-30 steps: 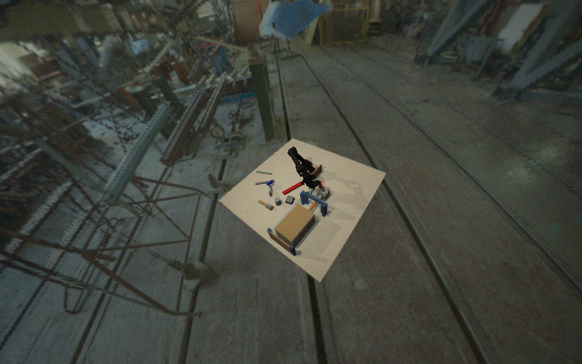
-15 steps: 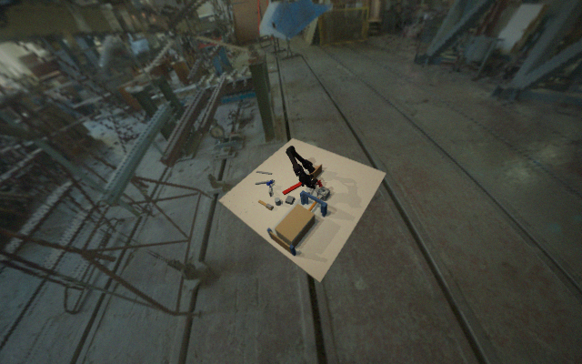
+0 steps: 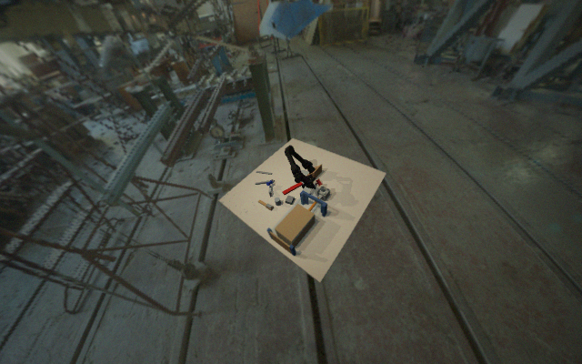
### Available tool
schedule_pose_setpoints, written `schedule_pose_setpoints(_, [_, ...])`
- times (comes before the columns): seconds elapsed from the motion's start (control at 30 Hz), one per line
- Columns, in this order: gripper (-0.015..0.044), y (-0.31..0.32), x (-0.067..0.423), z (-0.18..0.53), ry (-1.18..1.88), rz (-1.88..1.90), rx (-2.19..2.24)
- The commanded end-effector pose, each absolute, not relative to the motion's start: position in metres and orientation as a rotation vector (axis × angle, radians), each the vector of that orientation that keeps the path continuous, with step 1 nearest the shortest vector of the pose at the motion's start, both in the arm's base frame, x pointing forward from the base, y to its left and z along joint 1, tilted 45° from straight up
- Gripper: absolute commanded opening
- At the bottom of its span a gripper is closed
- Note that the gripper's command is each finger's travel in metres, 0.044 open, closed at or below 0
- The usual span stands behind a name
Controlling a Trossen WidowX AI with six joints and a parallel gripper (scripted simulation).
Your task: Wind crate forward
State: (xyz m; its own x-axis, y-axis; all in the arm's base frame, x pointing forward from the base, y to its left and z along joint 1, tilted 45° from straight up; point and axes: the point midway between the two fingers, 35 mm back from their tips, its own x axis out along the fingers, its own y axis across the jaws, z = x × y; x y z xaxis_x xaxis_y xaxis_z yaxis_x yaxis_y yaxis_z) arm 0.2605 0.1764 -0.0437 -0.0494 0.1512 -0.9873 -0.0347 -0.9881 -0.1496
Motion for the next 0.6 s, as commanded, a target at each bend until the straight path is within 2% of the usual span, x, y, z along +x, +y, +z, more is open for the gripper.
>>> schedule_pose_setpoints(0.0, [0.0,0.1789,0.2618,-0.0413,-0.211,2.138,-2.043])
schedule_pose_setpoints(0.57, [0.0,0.1781,0.2617,-0.0416,-0.465,1.977,-1.884])
